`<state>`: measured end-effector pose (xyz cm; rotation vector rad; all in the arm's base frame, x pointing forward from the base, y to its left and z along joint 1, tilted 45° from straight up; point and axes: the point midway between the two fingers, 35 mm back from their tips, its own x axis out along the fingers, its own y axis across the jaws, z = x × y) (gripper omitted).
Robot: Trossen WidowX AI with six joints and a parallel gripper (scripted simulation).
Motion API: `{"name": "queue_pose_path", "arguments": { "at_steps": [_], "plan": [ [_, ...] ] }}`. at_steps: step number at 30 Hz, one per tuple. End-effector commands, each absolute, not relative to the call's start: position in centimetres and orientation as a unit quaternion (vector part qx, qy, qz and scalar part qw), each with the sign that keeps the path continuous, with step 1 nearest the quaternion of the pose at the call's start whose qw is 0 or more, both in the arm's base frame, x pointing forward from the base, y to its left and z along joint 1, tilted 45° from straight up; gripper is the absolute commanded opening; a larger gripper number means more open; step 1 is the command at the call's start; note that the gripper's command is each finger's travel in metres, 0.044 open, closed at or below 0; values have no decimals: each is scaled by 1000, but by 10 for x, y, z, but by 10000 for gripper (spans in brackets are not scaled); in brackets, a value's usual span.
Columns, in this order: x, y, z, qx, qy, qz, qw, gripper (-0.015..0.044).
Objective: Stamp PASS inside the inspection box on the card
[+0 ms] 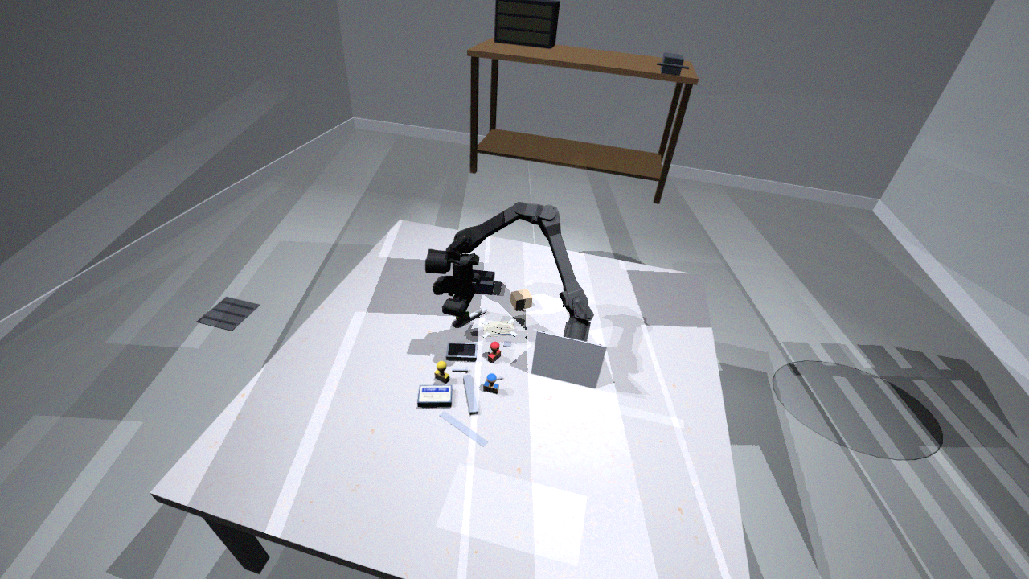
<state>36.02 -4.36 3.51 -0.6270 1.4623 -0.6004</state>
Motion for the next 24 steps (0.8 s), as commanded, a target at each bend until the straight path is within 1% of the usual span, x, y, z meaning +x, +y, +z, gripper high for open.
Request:
{"name": "queue_pose_path", "arguments": {
  "at_steps": [1,24],
  "plan": [
    [360,-42,37,-275,647,-266,660,0],
    [359,-34,45,-275,647,-266,660,0]
  ]
}}
